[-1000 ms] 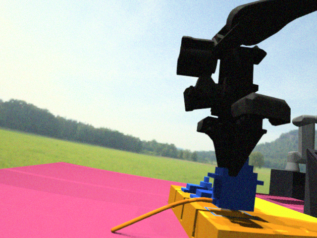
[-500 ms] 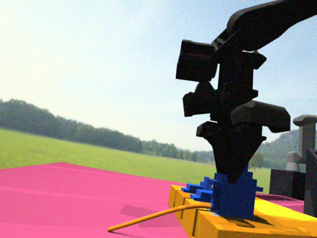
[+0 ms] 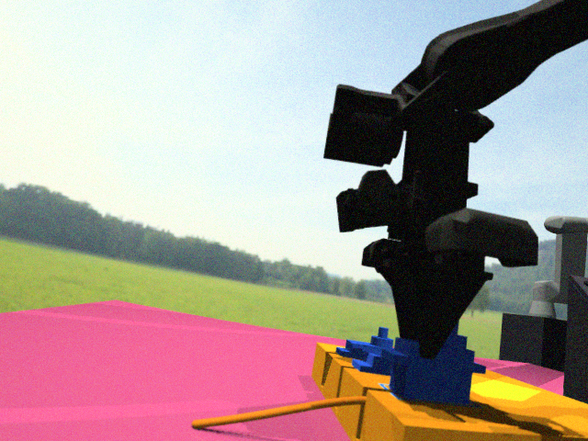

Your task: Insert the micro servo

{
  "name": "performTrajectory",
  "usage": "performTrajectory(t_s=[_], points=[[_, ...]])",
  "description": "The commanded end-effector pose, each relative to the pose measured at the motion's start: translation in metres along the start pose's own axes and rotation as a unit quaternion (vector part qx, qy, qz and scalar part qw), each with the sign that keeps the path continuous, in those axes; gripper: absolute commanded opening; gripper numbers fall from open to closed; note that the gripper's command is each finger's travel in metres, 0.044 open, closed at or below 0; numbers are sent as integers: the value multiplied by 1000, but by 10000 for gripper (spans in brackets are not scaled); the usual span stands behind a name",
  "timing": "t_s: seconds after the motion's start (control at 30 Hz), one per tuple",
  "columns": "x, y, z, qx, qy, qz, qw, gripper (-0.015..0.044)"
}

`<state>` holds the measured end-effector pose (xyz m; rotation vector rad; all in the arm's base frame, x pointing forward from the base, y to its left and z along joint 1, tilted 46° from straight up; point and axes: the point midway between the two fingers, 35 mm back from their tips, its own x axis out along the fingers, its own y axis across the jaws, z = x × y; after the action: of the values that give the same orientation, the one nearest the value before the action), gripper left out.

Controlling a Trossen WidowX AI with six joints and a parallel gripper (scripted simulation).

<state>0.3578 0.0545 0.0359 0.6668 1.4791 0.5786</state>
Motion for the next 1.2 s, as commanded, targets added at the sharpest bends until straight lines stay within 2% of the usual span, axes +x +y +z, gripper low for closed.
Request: performTrajectory(t_s=[0.0,0.77,1.0,1.17], points=[[3,0,0,4,-1,2,1000,0],[26,0,0,4,-1,3,1000,0],[25,0,0,4,-1,3,1000,184],[2,-1,-1,4,-1,2,1000,187]])
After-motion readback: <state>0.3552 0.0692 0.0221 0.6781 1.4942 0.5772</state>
